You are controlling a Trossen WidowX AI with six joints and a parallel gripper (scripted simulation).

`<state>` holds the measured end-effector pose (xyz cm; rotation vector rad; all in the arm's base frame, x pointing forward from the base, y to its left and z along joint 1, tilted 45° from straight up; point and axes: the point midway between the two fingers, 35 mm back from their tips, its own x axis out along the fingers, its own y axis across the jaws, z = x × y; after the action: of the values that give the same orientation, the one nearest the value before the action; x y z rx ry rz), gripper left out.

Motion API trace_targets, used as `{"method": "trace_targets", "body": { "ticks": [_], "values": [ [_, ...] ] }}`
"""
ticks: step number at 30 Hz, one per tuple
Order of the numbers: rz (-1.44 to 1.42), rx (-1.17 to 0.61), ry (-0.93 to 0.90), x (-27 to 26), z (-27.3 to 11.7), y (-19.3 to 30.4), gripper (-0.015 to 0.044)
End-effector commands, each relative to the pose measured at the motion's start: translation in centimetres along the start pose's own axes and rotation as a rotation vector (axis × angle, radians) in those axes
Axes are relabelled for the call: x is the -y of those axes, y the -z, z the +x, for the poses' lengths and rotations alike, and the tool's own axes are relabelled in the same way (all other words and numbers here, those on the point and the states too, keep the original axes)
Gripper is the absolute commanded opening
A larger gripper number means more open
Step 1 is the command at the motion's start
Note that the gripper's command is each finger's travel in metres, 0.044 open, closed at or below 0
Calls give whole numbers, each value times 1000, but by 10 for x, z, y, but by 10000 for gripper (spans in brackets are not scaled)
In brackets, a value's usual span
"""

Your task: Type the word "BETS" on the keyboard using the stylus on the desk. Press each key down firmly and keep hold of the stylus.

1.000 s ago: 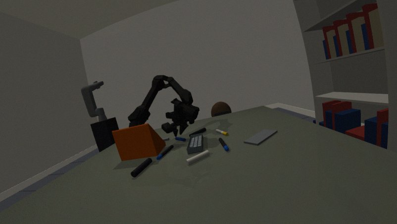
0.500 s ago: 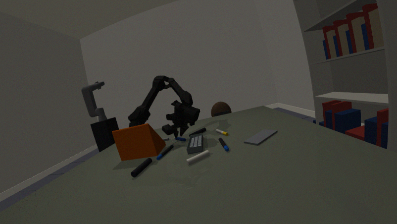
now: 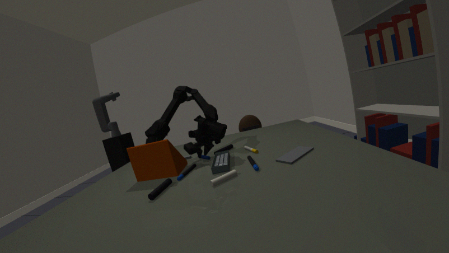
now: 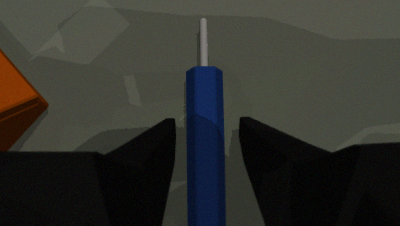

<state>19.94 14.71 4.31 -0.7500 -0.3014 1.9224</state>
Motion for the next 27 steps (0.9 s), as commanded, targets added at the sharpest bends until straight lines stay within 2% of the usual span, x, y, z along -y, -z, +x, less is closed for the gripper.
{"method": "trace_targets", "body": {
  "ticks": [1,2,7,9,19,27],
  "values": [
    [8,5,0,-1,2,1,150],
    [8,5,0,-1,2,1,150],
    [1,1,-1,0,1,0,19],
    [1,1,-1,0,1,0,5],
    [1,-1,-1,0,-3,-2,0],
    [3,-4,-4,0,-36,-19,0]
  ]
}}
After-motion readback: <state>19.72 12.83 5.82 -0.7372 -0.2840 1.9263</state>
